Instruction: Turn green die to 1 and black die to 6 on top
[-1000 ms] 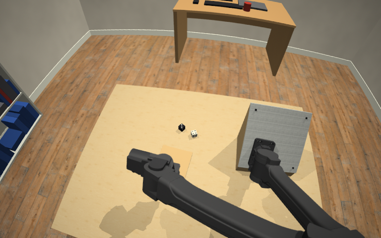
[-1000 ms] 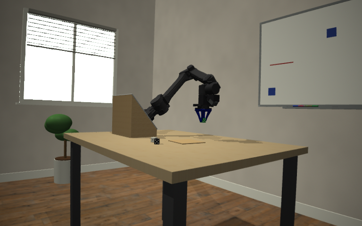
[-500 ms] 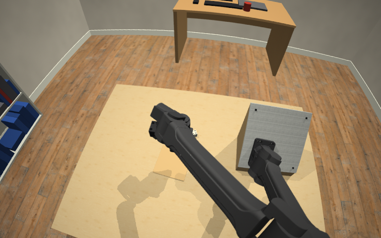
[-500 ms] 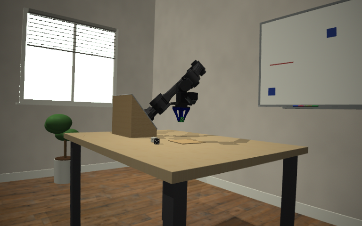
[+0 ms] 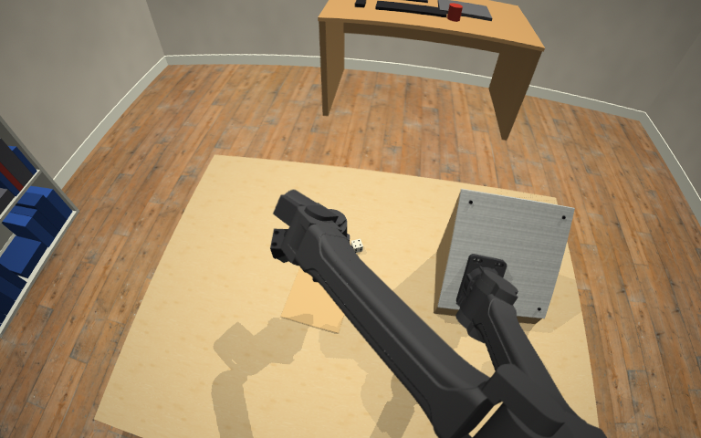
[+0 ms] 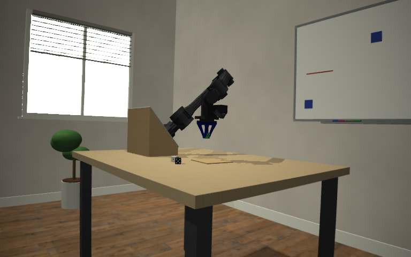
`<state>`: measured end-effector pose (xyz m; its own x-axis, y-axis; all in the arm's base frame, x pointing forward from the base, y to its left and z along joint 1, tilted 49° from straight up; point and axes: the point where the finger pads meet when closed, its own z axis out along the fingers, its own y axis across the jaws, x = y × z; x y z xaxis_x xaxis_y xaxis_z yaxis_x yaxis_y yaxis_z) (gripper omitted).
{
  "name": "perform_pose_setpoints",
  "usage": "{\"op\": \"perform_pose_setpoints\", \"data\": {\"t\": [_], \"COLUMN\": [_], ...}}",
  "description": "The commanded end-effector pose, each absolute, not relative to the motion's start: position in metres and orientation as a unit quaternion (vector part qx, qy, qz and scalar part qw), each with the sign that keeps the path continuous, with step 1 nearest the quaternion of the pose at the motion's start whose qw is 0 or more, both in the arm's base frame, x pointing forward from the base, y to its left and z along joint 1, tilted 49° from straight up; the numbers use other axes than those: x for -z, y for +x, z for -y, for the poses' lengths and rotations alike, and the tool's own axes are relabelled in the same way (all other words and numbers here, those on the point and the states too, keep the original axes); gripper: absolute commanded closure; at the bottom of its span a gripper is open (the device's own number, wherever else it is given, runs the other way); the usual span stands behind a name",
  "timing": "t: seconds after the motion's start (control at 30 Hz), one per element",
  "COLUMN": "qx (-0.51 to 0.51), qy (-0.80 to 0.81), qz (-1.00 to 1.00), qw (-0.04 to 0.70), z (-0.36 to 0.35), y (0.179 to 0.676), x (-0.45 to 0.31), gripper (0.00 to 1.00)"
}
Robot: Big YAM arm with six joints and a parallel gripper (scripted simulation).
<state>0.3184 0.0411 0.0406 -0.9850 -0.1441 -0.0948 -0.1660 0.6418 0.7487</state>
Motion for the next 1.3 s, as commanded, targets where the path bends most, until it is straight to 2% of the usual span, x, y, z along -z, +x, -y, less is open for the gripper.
{"op": "perform_pose_setpoints", "data": {"t": [0.0, 0.83, 1.03, 1.27], "qx": [-0.414, -0.416, -0.412, -0.414], "qy": [-0.1, -0.089, -0.087, -0.089], "qz": [-0.905, -0.905, -0.906, -0.906], "qw": [0.021, 0.012, 0.031, 0.021], "z": [-0.046, -0.112, -0.108, -0.114], "y": [0.321, 0.314, 0.327, 0.321], "x": [-0.039, 0.02, 0.016, 0.02], "gripper": [0.8, 0.8, 0.8, 0.8]}}
